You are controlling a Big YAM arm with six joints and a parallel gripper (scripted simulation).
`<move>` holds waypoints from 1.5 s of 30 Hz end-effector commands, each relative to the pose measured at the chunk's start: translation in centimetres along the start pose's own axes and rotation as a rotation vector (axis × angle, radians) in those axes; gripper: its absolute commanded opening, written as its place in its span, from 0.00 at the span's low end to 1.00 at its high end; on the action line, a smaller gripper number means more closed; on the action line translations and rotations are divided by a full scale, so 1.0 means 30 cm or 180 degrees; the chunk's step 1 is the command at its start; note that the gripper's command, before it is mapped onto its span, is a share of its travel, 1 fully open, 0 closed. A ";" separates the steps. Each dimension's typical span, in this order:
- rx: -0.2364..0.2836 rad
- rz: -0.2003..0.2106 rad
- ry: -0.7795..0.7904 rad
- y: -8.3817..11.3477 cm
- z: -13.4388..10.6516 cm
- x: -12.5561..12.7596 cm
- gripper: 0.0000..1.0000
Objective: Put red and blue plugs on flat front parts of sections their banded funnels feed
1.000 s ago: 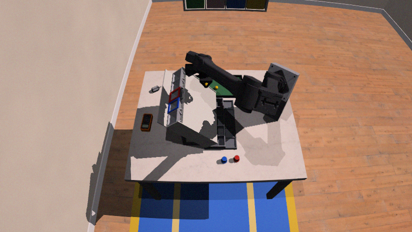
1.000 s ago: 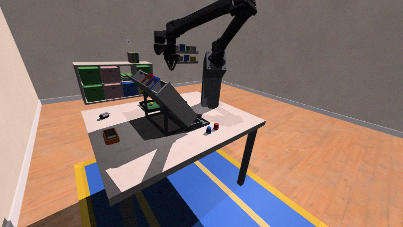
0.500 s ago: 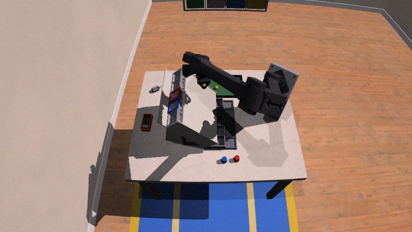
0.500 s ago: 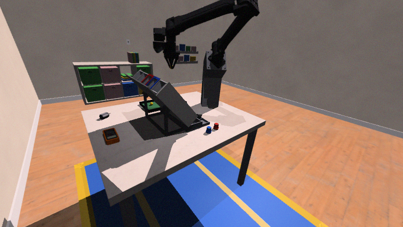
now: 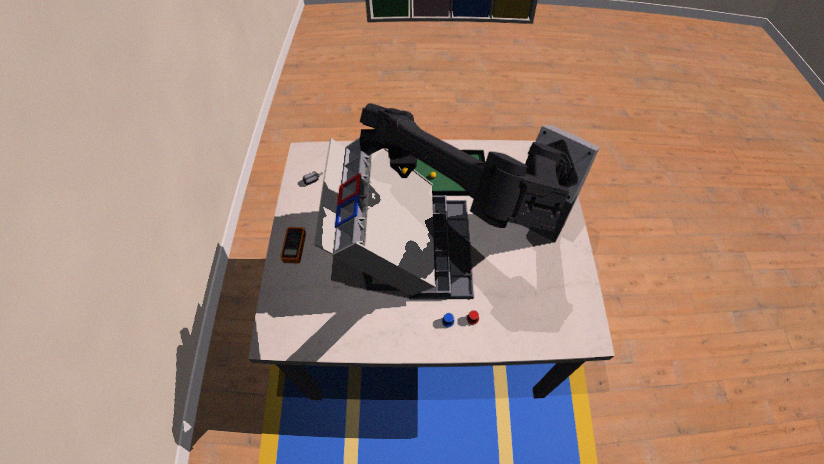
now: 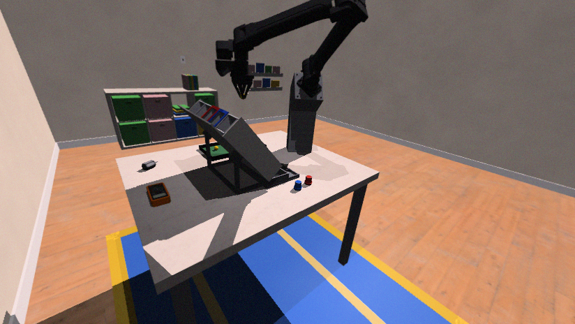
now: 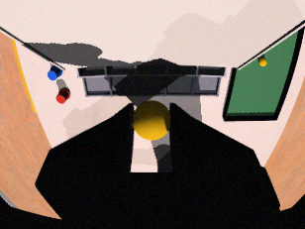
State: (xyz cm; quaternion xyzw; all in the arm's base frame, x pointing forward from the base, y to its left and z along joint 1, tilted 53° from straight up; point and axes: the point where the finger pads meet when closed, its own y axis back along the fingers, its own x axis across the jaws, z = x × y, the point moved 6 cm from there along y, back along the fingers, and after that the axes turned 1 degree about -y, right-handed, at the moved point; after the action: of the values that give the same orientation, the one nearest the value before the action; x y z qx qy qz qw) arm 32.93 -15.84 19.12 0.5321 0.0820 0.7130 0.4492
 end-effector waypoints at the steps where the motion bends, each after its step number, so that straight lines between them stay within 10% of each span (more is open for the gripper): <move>1: -0.0001 -0.0009 0.0051 0.009 0.069 0.025 0.00; 28: 0.0011 -0.0002 0.0044 -0.002 0.504 0.040 0.00; 45: -0.0029 -0.0013 0.0105 0.019 0.571 0.065 0.00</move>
State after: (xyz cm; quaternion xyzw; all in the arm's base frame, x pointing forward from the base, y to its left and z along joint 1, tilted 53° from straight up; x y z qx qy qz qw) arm 45.97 -21.25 26.10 0.5293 0.0831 0.7144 0.4501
